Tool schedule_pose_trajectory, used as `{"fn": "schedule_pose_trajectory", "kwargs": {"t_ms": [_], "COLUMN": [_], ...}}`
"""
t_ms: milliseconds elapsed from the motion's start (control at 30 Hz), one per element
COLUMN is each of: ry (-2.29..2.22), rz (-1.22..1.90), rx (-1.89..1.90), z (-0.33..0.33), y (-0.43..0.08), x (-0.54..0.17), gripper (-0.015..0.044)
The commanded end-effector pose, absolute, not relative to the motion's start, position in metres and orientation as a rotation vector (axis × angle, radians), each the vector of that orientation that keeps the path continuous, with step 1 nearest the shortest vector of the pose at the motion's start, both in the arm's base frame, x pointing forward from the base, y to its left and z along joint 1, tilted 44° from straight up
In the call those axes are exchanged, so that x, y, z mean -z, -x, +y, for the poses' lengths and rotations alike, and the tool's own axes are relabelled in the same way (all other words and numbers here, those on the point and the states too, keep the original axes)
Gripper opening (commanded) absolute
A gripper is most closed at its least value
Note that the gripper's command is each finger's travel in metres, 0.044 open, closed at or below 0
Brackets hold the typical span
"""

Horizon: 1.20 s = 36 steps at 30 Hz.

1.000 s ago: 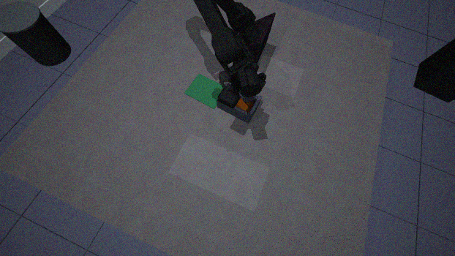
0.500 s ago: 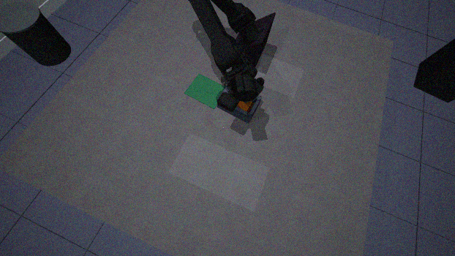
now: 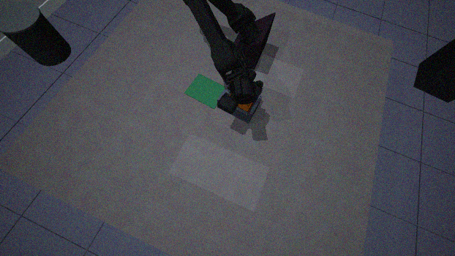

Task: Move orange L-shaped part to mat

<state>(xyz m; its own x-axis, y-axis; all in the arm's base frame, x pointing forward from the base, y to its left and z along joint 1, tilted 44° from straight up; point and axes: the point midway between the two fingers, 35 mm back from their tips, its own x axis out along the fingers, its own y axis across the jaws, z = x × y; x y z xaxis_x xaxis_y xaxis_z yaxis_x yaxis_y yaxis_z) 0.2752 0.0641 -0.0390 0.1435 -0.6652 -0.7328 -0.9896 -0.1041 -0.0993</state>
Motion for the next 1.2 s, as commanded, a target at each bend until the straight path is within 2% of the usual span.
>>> {"fn": "schedule_pose_trajectory", "kwargs": {"t_ms": [0, 367, 500, 1167], "ry": [1.835, 1.835, 1.835, 1.841], "rz": [1.582, 1.582, 1.582, 1.586], "rx": [-0.709, -0.709, -0.709, -0.713], "z": [0.064, 0.064, 0.064, 0.08], "y": [-0.275, -0.275, -0.275, -0.271], "x": [0.038, 0.038, 0.038, 0.022], "gripper": [0.0175, 0.0102, 0.0, 0.0]}}
